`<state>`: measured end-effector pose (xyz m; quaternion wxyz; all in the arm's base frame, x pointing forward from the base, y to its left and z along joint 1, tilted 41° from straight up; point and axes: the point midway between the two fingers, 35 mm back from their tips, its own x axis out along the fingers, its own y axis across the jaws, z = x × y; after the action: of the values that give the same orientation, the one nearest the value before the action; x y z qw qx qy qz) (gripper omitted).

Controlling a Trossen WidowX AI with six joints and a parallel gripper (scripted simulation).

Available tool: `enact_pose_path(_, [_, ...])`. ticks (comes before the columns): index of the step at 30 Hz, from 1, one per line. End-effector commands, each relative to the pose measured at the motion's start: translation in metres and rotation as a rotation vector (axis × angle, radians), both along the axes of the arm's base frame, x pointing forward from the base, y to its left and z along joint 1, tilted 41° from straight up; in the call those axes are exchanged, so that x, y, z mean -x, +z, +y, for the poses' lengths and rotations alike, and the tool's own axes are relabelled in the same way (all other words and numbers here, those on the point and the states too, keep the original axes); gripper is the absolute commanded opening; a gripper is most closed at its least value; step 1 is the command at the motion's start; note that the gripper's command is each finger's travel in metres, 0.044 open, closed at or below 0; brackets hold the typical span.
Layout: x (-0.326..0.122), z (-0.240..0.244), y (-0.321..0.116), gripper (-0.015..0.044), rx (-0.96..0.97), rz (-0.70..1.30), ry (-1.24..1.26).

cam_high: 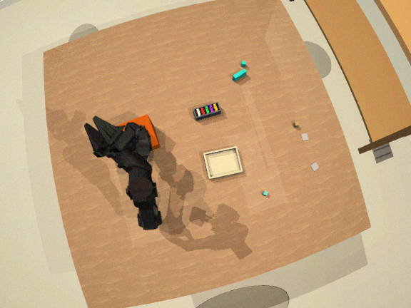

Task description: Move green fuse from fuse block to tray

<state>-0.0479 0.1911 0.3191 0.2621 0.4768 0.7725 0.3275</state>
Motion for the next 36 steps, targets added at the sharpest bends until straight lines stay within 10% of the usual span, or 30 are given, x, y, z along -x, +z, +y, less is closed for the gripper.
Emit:
enact_pose_path(1, [-0.002,0.002,-0.001,0.0374,0.008,0.001,-0.01])
enact_pose_path(13, [-0.153,0.062,-0.103,0.0063,0.587,0.058,-0.651])
enact_pose_path(36, [-0.325,-0.141,-0.317,0.0063,2.034,-0.02,-1.296])
